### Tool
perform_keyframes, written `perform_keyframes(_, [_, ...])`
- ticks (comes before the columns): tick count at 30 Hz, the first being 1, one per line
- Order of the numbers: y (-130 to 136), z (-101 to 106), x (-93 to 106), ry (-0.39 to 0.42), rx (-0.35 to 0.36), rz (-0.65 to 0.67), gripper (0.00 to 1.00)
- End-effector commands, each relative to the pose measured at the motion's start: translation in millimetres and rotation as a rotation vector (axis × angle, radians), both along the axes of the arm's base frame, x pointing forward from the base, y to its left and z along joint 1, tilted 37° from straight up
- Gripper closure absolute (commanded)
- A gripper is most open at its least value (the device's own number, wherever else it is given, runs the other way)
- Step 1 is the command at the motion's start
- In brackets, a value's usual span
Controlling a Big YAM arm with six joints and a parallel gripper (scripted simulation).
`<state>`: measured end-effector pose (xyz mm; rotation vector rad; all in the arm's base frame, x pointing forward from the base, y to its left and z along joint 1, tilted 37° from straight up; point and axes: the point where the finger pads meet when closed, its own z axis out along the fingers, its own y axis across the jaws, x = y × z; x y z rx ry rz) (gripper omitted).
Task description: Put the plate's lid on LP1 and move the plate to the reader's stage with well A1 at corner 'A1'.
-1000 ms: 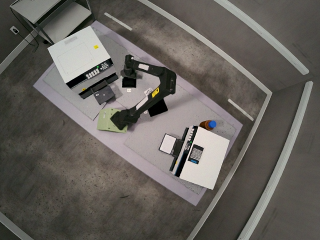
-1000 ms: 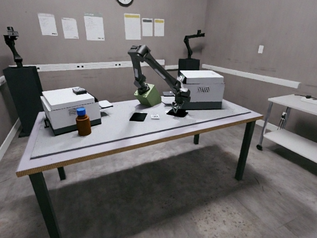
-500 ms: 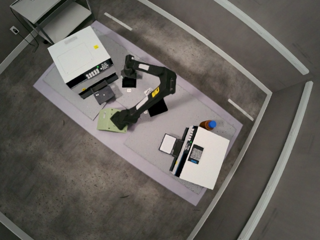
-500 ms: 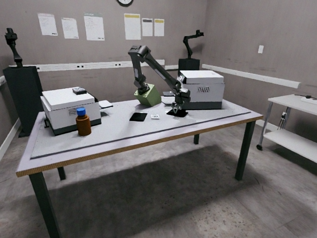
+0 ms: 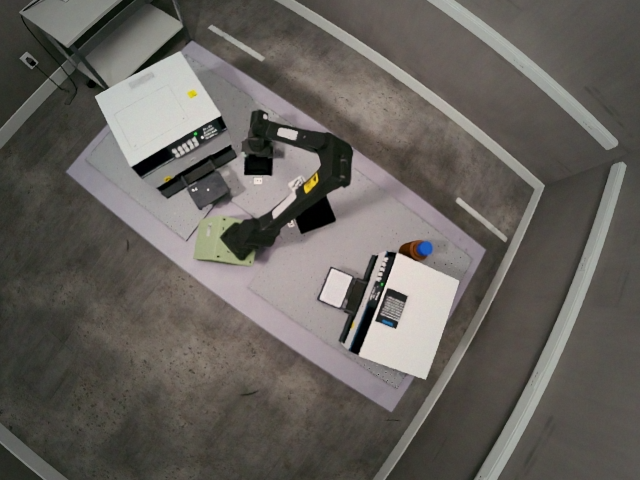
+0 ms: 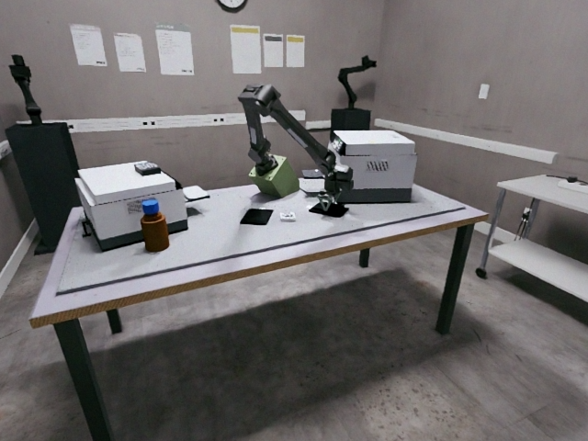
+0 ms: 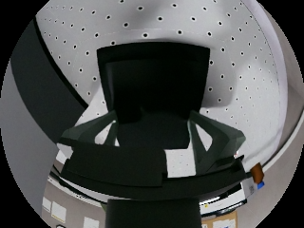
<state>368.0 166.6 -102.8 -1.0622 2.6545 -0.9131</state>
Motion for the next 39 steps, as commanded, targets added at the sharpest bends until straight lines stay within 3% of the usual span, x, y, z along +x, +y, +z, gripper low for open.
perform_keyframes(1, [1.8,-1.6,6.3,-0.005,0.004,0.004,0.15])
perform_keyframes(39, [-11.3,-12.0,2.5,0.014,-0.011,-0.003,0.15])
